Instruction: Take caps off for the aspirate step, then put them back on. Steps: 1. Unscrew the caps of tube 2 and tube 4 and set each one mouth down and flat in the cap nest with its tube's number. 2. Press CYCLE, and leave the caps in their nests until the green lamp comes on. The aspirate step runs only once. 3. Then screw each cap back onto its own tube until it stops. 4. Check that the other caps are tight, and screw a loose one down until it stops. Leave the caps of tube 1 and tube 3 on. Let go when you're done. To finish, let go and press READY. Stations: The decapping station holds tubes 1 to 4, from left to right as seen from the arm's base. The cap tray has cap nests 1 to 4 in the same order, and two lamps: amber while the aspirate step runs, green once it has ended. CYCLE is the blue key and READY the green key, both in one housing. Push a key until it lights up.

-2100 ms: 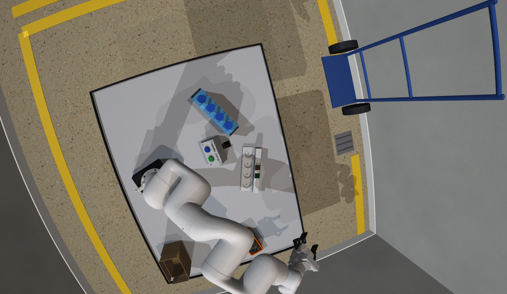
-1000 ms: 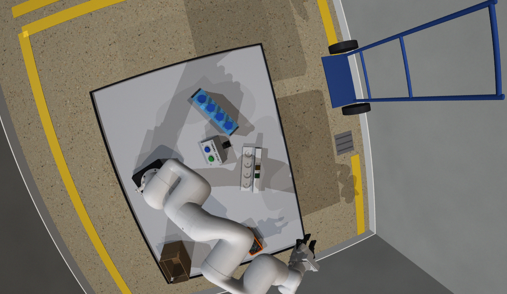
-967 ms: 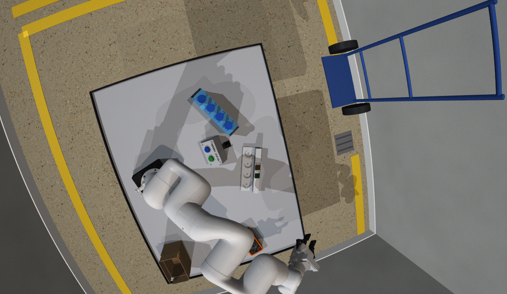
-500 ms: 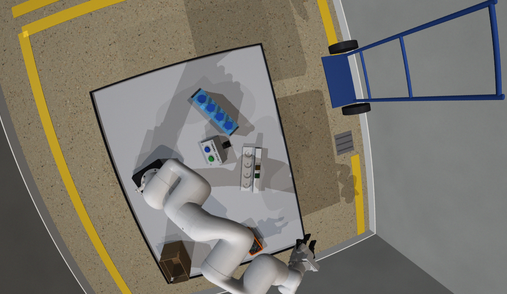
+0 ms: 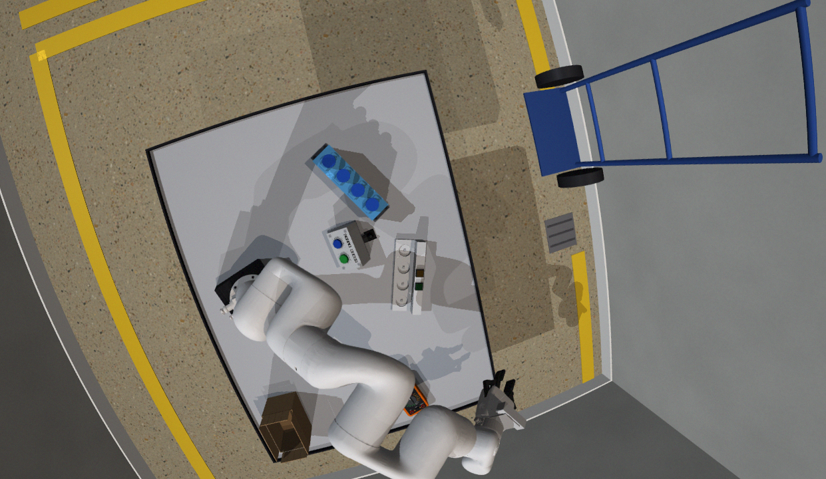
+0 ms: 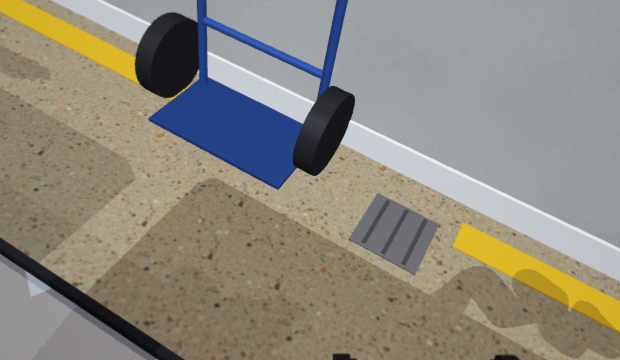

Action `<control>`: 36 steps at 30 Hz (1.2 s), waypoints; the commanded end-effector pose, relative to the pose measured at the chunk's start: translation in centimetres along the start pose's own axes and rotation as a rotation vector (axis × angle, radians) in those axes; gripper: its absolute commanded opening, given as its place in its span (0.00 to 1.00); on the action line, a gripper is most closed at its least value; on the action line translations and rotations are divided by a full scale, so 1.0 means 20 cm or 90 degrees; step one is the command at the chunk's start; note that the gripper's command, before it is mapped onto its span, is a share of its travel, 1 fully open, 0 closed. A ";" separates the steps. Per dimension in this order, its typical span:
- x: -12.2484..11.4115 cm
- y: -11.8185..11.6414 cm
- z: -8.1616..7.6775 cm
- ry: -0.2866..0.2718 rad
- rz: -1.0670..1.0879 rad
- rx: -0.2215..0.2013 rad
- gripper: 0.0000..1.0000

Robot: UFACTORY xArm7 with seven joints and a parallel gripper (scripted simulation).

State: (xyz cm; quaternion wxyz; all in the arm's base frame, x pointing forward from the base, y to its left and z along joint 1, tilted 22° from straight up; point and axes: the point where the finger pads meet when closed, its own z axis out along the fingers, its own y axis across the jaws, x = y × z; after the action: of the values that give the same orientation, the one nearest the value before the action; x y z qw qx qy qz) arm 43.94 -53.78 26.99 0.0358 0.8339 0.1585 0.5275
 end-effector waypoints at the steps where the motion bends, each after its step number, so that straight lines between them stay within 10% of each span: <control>1: 0.05 -0.08 0.04 -0.045 -0.028 0.042 0.46; 10: 0.10 -0.19 0.09 -0.048 -0.031 0.046 0.46; 36: 0.27 -0.63 0.20 -0.167 -0.133 0.163 0.46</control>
State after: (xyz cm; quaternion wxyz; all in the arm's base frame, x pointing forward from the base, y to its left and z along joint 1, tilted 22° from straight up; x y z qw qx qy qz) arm 46.74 -41.80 26.70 0.0047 0.8688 0.2753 0.4115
